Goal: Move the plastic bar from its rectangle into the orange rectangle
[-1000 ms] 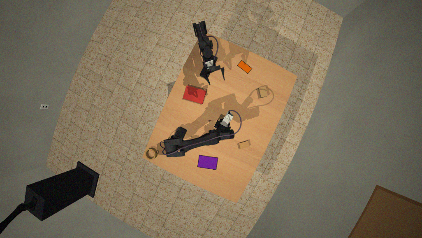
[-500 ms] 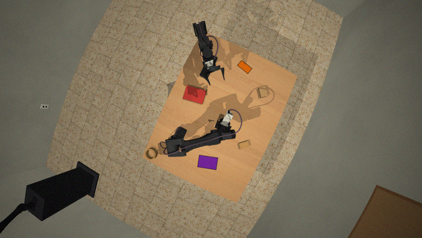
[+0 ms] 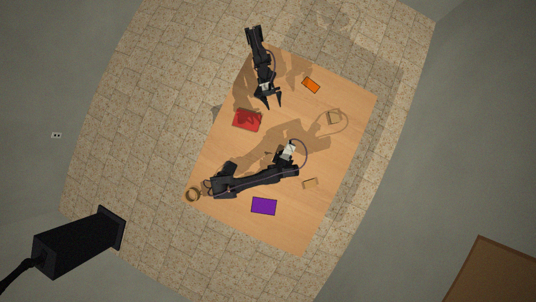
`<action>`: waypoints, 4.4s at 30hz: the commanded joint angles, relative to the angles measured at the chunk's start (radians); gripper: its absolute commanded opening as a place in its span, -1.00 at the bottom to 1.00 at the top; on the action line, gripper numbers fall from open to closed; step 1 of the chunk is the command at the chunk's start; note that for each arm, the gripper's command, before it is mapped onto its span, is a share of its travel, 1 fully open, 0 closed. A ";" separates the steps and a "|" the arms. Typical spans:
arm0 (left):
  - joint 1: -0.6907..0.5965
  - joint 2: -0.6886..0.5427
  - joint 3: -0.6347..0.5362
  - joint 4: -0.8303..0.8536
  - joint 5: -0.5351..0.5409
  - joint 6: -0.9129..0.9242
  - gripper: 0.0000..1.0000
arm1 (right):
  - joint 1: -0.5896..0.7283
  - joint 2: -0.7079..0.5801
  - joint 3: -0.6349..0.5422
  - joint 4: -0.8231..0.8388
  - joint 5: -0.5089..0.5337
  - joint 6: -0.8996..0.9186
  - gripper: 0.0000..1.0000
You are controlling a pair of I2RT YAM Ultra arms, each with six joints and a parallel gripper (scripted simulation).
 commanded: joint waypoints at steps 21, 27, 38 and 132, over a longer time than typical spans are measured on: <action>0.427 0.987 0.383 0.120 0.676 0.606 0.24 | 0.006 -0.005 0.017 -0.002 -0.021 -0.004 -0.51; 0.492 1.192 0.445 0.135 0.769 0.690 0.24 | 0.006 -0.005 0.017 -0.002 -0.021 -0.004 -0.51; 0.552 1.444 0.550 0.101 0.848 0.772 0.24 | 0.006 -0.005 0.017 -0.002 -0.021 -0.004 -0.51; 0.420 1.519 0.543 0.286 0.793 0.619 -1.00 | 0.005 -0.006 0.017 -0.003 -0.021 -0.004 -0.51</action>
